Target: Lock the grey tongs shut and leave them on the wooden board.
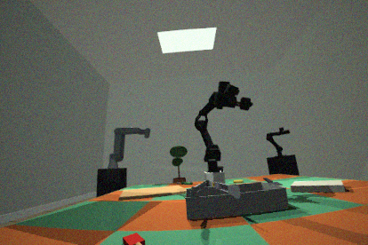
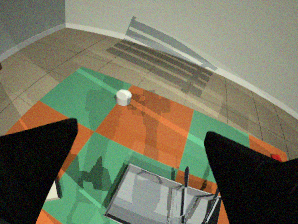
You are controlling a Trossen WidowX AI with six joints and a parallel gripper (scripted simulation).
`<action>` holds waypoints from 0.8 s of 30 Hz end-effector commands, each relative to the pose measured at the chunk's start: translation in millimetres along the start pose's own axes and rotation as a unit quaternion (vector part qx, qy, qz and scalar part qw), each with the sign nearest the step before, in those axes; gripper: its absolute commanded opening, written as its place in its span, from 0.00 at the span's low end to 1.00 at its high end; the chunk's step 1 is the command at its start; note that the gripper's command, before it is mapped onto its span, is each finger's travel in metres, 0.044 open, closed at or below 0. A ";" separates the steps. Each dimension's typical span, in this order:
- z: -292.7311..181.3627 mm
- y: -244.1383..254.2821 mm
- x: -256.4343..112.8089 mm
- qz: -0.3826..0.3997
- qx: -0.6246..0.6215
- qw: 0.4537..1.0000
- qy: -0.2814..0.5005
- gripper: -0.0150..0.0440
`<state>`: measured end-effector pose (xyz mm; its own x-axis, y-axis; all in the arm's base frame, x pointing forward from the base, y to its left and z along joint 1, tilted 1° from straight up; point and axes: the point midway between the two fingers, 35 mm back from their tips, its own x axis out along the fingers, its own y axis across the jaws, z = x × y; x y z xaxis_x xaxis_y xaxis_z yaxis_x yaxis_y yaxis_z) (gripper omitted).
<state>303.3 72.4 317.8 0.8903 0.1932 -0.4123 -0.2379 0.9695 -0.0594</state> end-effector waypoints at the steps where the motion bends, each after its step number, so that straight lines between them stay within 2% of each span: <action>1: -27.7 -31.7 34.5 -0.035 0.002 0.995 0.091 1.00; 8: -112.6 -98.5 85.2 -0.080 0.058 0.950 0.297 1.00; 16: -223.1 -159.8 96.9 -0.073 0.156 0.847 0.502 1.00; 24: -231.7 -164.3 96.2 -0.070 0.166 0.836 0.517 1.00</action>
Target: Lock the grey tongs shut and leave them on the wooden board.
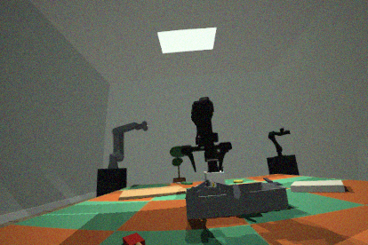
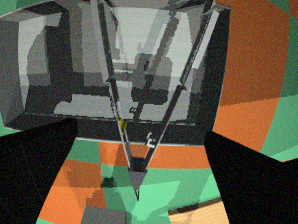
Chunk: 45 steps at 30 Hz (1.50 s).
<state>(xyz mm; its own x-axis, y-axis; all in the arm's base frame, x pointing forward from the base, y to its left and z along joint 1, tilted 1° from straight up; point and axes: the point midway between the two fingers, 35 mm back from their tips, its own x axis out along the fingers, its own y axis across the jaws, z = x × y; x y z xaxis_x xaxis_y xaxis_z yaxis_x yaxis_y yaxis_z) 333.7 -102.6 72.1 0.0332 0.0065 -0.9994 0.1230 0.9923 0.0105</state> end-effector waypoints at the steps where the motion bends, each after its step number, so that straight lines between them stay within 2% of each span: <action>1: 4.6 -0.1 -5.0 0.001 -0.004 1.000 -0.007 1.00; 10: 5.1 -2.0 -1.0 0.001 -0.004 1.000 -0.007 1.00; 45: 9.3 -1.9 56.9 0.001 -0.004 1.000 -0.007 1.00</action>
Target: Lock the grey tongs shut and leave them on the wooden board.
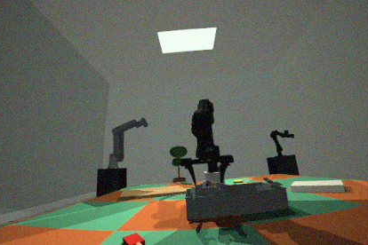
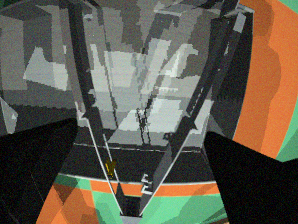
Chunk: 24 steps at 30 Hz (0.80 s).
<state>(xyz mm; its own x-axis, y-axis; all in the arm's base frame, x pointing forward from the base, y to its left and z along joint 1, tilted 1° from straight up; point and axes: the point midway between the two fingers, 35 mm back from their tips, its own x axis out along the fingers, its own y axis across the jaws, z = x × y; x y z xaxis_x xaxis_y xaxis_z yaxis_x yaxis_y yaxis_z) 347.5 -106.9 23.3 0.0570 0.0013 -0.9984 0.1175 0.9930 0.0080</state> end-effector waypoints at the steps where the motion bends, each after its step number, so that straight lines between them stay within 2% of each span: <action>1: -3.6 1.2 9.3 0.002 -0.001 1.000 0.005 1.00; 24: -7.5 2.6 45.6 0.002 -0.001 1.000 0.006 1.00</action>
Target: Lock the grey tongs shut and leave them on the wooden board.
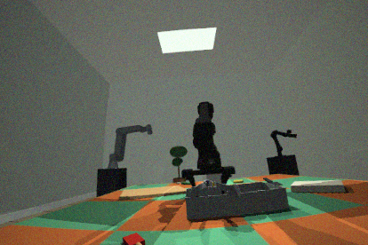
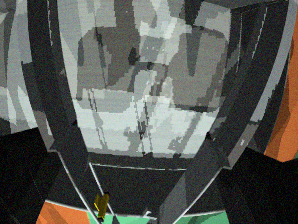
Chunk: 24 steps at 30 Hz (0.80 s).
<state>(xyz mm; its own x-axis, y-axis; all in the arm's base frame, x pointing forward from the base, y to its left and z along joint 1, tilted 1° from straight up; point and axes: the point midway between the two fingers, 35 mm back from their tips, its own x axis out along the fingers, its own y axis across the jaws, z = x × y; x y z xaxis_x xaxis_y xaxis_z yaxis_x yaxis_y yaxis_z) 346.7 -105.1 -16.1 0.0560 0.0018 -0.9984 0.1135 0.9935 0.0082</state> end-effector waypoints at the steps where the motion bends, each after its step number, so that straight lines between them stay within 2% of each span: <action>1: -4.3 1.2 6.5 0.002 0.001 1.000 0.005 1.00; 3: -4.3 1.2 6.5 0.002 0.001 1.000 0.005 1.00; 6: -1.1 0.2 3.1 0.000 0.000 1.000 0.001 0.87; 24: -1.1 0.2 3.1 0.000 0.000 1.000 0.001 0.66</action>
<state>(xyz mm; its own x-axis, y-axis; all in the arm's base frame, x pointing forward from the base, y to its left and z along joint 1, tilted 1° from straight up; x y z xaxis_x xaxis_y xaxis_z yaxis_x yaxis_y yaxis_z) 345.5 -103.7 -19.3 0.0523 0.0078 -0.9986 0.1125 0.9936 0.0136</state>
